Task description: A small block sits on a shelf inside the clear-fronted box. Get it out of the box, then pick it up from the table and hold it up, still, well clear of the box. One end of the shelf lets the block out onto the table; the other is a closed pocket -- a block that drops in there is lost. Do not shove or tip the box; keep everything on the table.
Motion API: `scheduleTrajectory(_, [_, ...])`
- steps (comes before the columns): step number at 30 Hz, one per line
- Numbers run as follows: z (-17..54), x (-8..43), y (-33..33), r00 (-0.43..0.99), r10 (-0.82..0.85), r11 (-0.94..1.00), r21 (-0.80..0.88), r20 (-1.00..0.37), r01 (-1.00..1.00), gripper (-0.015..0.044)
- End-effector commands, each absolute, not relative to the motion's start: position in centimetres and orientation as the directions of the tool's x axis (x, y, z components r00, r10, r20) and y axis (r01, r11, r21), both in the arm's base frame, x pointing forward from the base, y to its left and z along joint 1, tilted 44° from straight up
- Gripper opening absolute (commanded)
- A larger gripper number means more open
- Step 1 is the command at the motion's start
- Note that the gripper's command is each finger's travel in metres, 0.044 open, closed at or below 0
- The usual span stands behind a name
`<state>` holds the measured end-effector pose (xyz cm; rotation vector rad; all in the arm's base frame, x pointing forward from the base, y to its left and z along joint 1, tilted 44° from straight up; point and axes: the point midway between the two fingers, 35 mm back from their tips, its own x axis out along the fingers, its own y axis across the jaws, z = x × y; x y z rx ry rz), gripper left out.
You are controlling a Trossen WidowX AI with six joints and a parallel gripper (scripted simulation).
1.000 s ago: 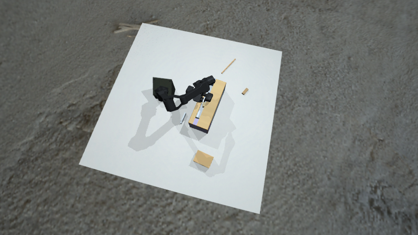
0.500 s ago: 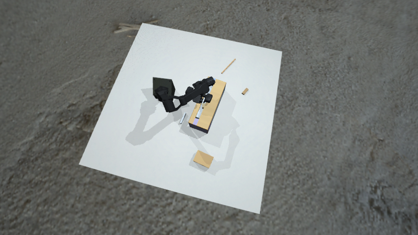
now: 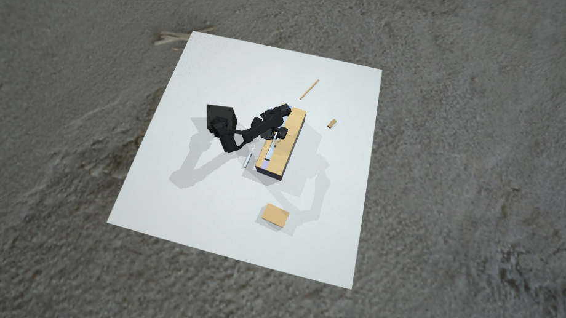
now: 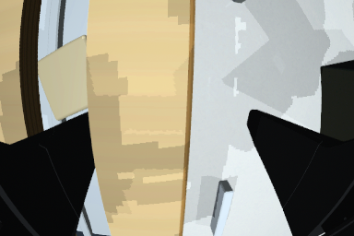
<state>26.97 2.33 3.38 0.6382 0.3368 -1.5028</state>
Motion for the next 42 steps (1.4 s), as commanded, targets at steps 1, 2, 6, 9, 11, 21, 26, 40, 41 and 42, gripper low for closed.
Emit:
scheduleTrajectory(1, [3.7,26.9,1.9,0.064,-0.814,-0.050,0.180,-0.577,0.982,0.0400])
scheduleTrajectory(2, [3.7,26.9,1.8,0.064,-0.814,-0.050,0.180,-0.577,0.982,0.0400])
scheduleTrajectory(6, [4.0,26.8,1.5,0.064,-0.814,-0.050,0.180,-0.577,0.982,0.0400])
scheduleTrajectory(9, [4.2,26.8,1.3,0.064,-0.814,-0.050,0.180,-0.577,0.982,0.0400])
scheduleTrajectory(11, [4.3,26.7,1.2,0.064,-0.814,-0.050,0.180,-0.577,0.982,0.0400])
scheduleTrajectory(21, [4.4,26.7,1.1,0.064,-0.814,-0.050,0.180,-0.577,0.982,0.0400])
scheduleTrajectory(26, [4.0,26.8,1.5,0.064,-0.814,-0.050,0.180,-0.577,0.982,0.0400])
scheduleTrajectory(40, [4.7,26.6,0.7,0.064,-0.814,-0.050,0.180,-0.577,0.982,0.0400])
scheduleTrajectory(41, [4.8,26.6,0.6,0.064,-0.814,-0.050,0.180,-0.577,0.982,0.0400])
scheduleTrajectory(42, [4.9,26.6,0.6,0.064,-0.814,-0.050,0.180,-0.577,0.982,0.0400])
